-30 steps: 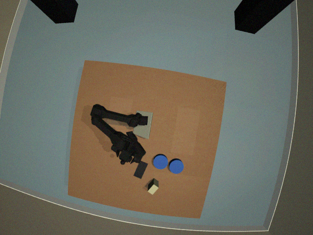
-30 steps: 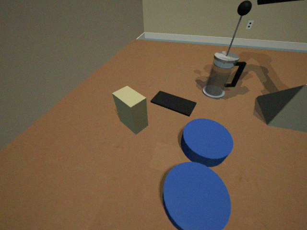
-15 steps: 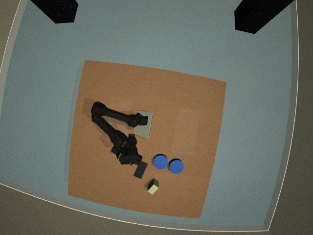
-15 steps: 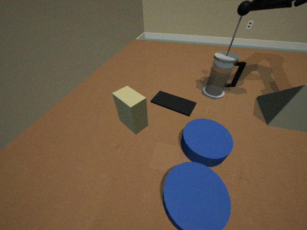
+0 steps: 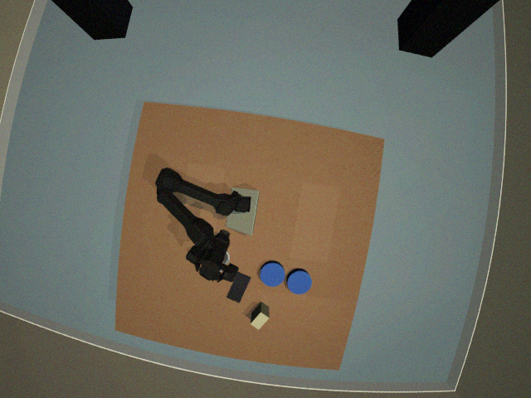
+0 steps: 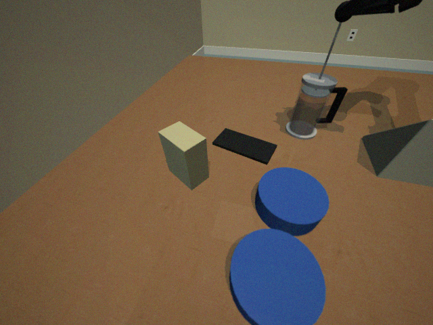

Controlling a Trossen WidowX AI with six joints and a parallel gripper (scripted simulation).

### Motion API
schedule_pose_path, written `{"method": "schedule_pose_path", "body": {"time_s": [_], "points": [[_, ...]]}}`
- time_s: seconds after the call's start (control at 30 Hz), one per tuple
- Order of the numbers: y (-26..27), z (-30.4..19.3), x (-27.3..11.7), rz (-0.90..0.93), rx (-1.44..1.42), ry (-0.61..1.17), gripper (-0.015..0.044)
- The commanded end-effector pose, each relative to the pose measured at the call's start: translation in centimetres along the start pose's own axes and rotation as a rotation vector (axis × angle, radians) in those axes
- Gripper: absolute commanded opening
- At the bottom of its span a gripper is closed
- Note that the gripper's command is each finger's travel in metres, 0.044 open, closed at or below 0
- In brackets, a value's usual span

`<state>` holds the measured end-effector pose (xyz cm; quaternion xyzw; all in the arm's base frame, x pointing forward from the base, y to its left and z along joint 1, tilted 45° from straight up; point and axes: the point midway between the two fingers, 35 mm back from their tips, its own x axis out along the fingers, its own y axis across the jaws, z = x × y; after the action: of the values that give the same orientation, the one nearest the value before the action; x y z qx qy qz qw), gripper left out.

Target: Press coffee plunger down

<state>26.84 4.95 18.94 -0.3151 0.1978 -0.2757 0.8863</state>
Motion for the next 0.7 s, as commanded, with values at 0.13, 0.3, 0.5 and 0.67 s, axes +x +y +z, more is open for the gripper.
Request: {"method": "schedule_pose_path", "body": {"time_s": [0.13, 0.3, 0.5, 0.67], "points": [[-0.01, -0.03, 0.09, 0.003, -0.005, -0.002, 0.0230], [-0.01, -0.03, 0.09, 0.003, -0.005, -0.002, 0.0126], [-0.01, -0.03, 0.09, 0.003, -0.005, -0.002, 0.0126], [0.02, -0.09, 0.14, 0.003, -0.005, -0.001, 0.0126]]}}
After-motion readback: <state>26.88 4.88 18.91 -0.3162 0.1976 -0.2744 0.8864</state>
